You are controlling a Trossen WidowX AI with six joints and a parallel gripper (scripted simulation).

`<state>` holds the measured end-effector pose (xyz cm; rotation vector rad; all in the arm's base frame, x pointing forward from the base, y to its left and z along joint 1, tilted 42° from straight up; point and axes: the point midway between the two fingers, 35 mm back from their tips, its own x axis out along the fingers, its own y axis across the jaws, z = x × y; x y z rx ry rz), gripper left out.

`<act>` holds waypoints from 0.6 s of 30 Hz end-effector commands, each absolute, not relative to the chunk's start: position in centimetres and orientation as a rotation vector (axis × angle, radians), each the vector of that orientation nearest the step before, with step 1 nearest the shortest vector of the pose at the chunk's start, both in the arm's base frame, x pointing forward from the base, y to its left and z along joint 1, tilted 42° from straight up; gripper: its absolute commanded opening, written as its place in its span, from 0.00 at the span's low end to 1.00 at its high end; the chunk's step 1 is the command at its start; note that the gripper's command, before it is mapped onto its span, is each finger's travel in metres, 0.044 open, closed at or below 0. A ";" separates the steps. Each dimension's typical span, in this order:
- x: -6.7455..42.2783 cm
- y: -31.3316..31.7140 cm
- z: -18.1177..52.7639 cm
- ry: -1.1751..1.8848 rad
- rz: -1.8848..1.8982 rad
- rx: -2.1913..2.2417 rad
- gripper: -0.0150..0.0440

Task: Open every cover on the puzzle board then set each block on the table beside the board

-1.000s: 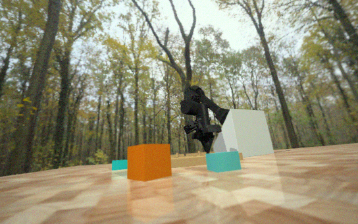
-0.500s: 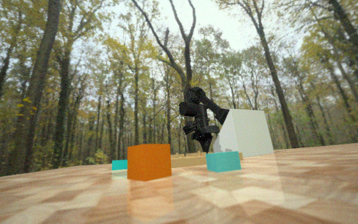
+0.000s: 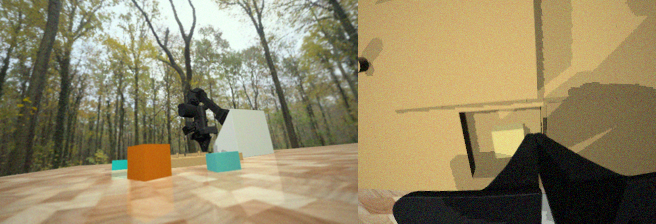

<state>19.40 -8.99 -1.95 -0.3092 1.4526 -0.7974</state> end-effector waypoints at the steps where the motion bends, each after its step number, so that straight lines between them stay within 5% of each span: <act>1: 19.1 -9.4 -1.6 1.454 -0.799 -0.320 0.25; 18: 18.6 -10.1 -0.7 1.454 -0.803 -0.322 0.25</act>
